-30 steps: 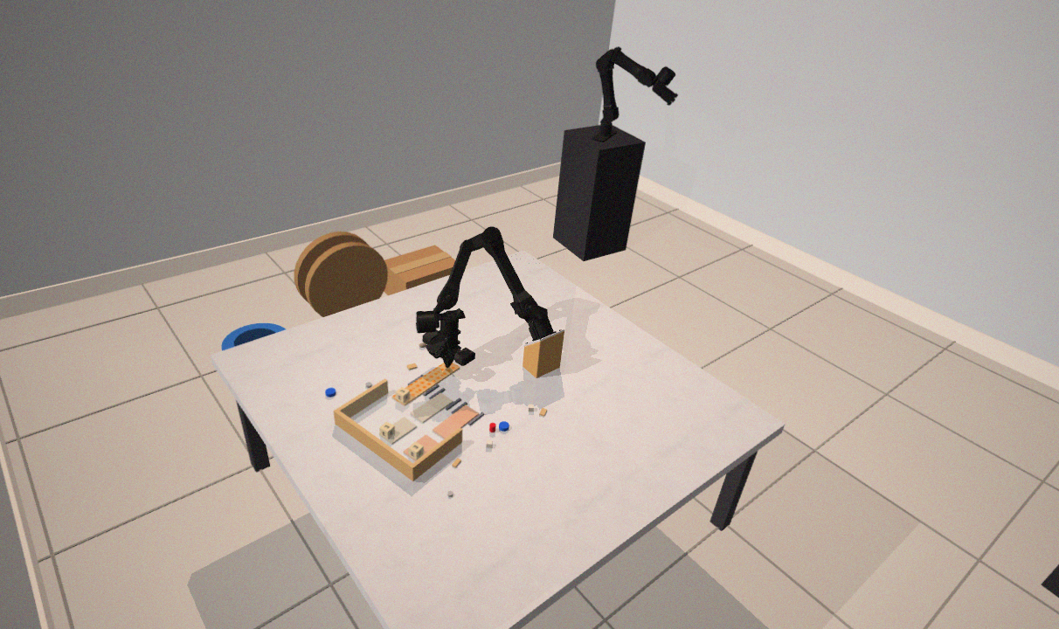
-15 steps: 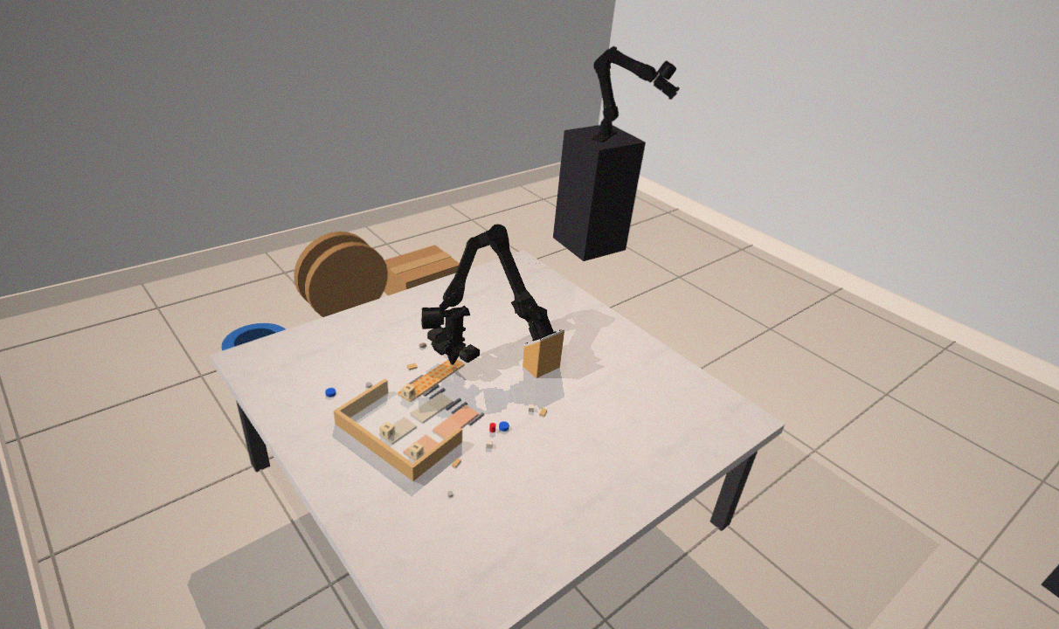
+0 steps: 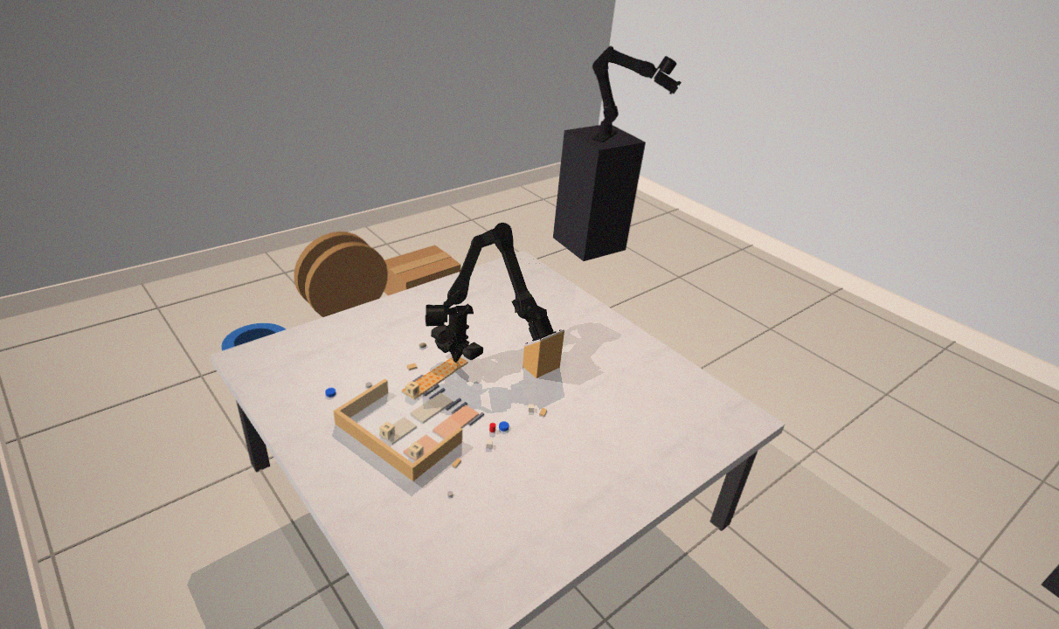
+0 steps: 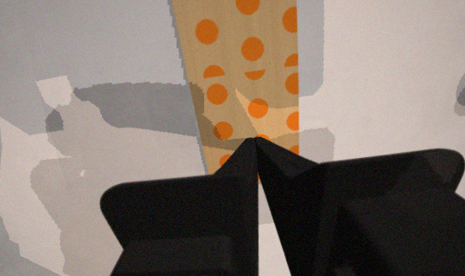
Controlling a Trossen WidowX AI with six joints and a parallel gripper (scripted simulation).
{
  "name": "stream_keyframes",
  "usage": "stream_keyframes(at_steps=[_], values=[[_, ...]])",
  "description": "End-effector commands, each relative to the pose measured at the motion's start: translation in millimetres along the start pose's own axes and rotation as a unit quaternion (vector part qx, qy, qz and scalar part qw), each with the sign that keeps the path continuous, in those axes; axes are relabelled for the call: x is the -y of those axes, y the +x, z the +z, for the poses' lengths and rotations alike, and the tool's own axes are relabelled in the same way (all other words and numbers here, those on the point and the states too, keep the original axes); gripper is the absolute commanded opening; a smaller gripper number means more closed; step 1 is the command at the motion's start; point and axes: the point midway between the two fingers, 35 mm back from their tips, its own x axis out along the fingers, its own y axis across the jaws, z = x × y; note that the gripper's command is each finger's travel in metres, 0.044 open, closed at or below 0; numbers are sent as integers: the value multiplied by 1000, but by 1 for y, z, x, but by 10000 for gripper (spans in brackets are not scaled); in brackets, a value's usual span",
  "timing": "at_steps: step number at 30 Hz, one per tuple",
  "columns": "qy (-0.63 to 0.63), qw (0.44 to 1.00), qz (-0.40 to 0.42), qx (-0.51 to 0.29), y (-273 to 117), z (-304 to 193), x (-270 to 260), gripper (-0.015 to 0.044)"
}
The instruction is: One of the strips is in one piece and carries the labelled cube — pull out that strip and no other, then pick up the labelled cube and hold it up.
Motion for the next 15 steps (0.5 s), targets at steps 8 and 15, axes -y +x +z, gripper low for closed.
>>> stream_keyframes(at_steps=[8, 15], values=[[0, 1000, 2, -2, -9, 1, 0, 0], [-4, 1000, 6, -11, -41, 1, 1, 0]])
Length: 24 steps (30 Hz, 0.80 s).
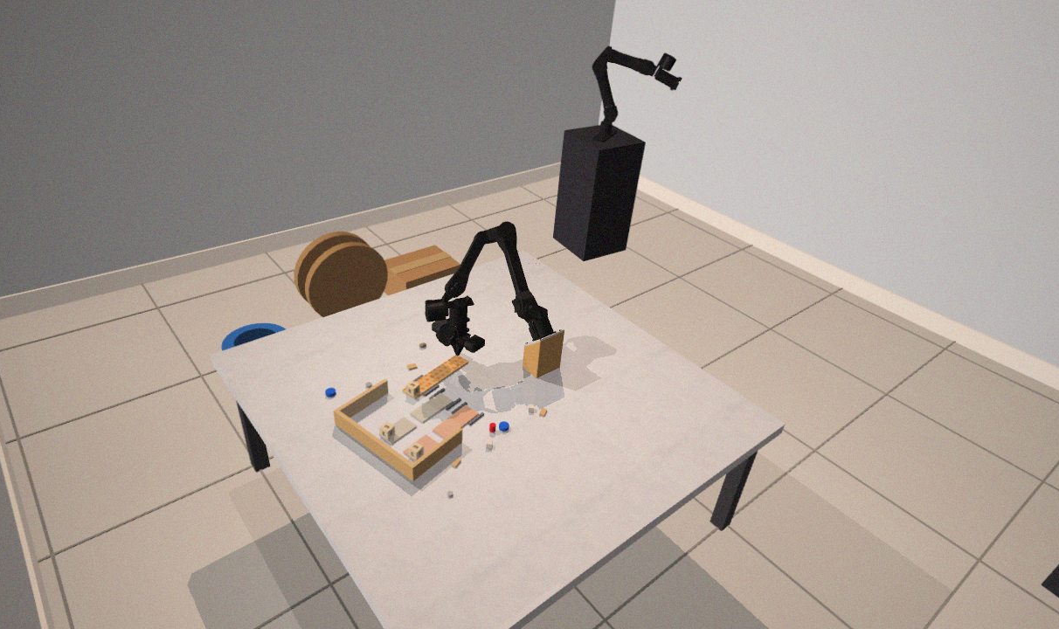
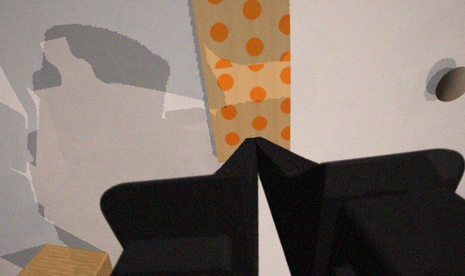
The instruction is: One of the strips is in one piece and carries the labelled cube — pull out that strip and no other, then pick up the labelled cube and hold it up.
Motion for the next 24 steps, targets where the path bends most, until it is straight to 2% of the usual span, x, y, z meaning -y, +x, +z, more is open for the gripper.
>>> stream_keyframes(at_steps=[1, 3, 8, 20, 24], values=[[4, 1000, -2, -2, -12, 3, 3, 0], [4, 1000, -2, -2, -12, 1, 1, 0], [-53, 999, -1, -2, -11, 23, -1, 131], [-54, 999, -1, -1, -13, 60, -4, 440], [-54, 999, -1, 0, -14, 72, -6, 440]])
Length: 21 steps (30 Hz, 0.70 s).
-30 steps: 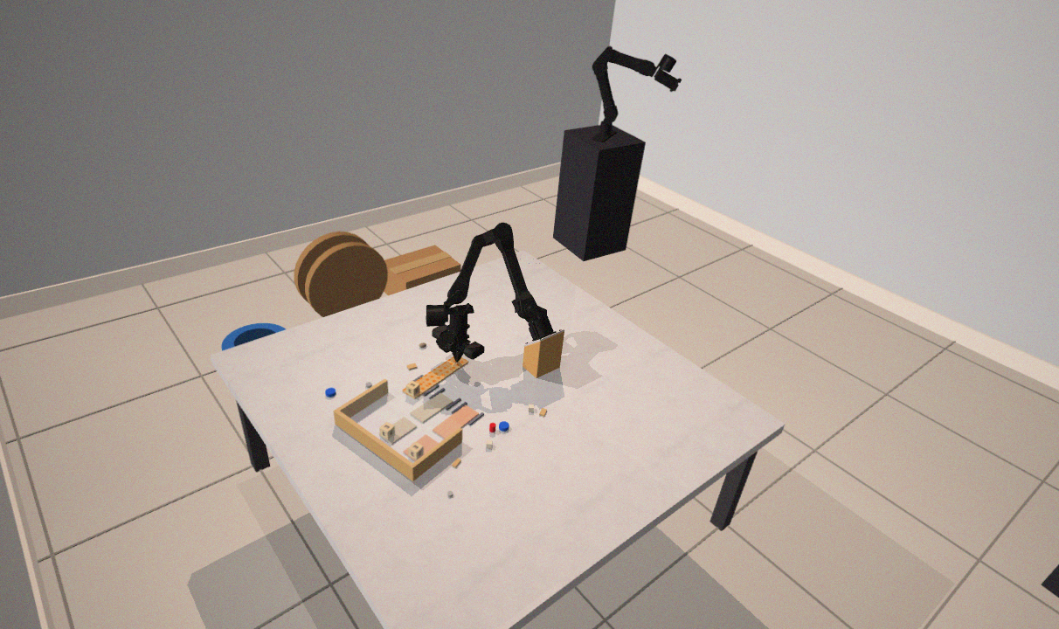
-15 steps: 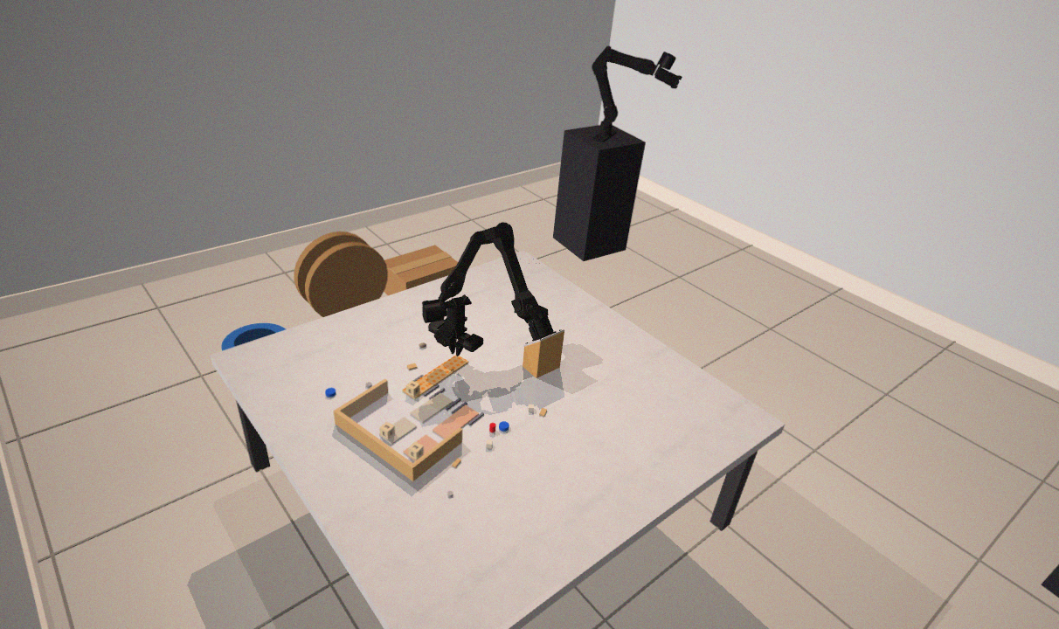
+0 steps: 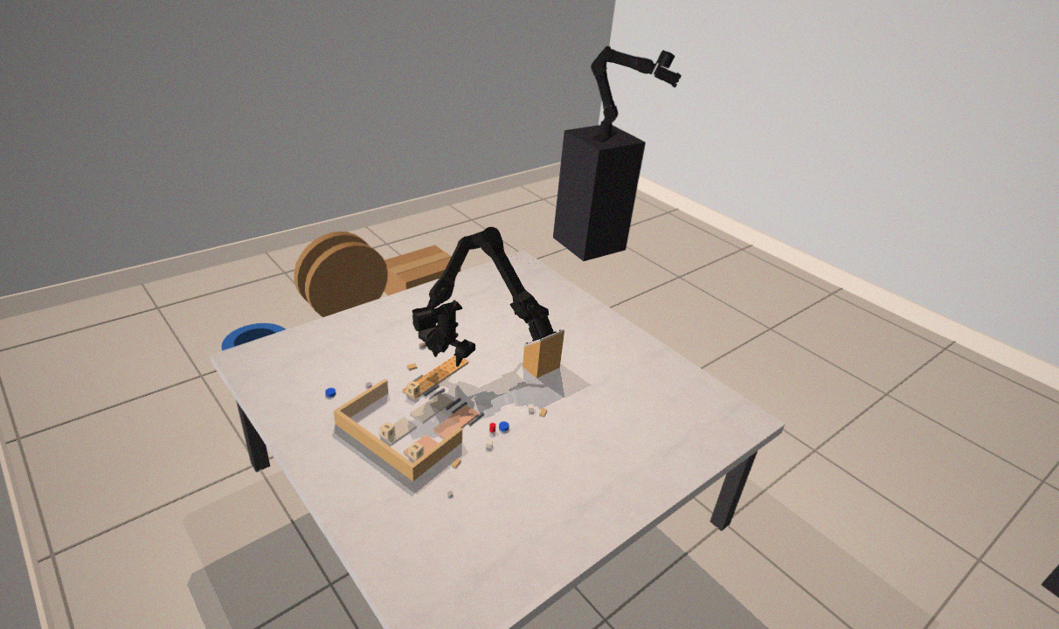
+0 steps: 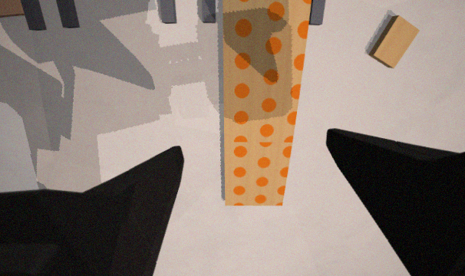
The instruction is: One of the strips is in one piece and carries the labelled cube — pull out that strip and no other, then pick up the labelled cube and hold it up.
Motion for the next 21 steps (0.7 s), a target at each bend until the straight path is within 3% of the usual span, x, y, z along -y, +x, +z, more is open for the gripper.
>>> stream_keyframes(at_steps=[1, 21], values=[[4, 1000, -3, 1, -2, 15, 2, 440], [5, 1000, -2, 3, -9, 77, 7, 440]])
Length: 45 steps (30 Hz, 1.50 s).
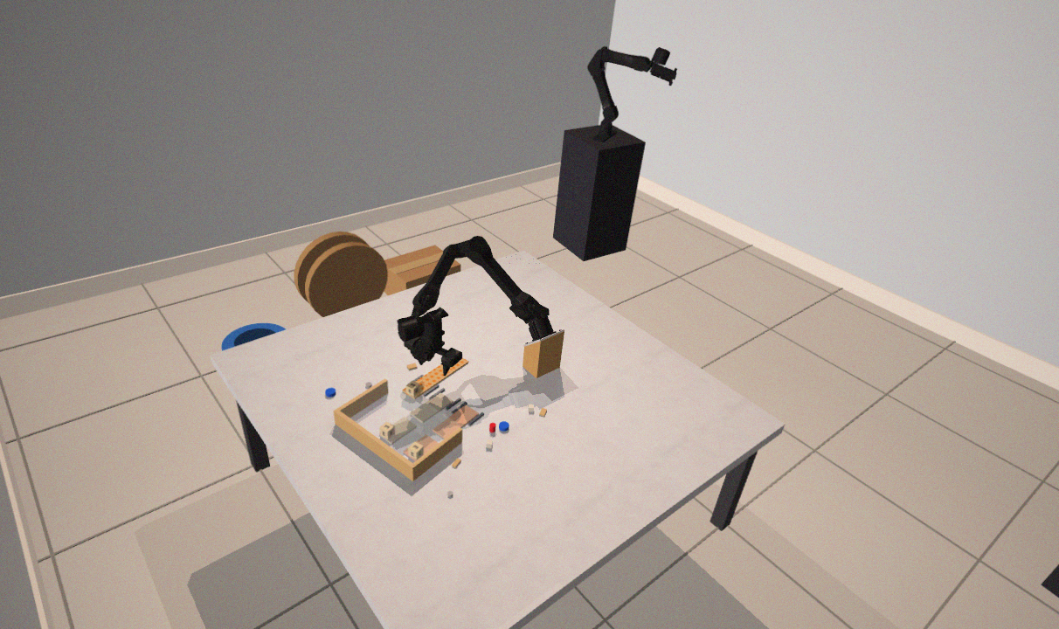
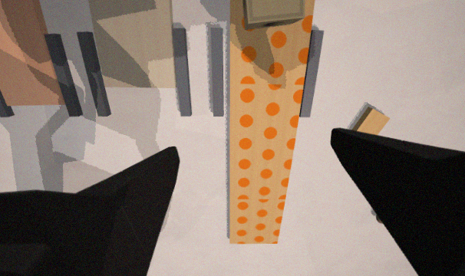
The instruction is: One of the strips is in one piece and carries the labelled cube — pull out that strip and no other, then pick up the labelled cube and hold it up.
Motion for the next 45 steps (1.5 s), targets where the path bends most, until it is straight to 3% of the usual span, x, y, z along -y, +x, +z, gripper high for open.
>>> stream_keyframes(at_steps=[1, 23, 30, 45], values=[[4, 1000, -2, 2, -3, 15, 4, 440], [6, 1000, -3, 3, -15, 77, 19, 440], [6, 1000, -3, 3, -6, 78, 19, 256], [6, 1000, -3, 3, 18, 78, 20, 250]])
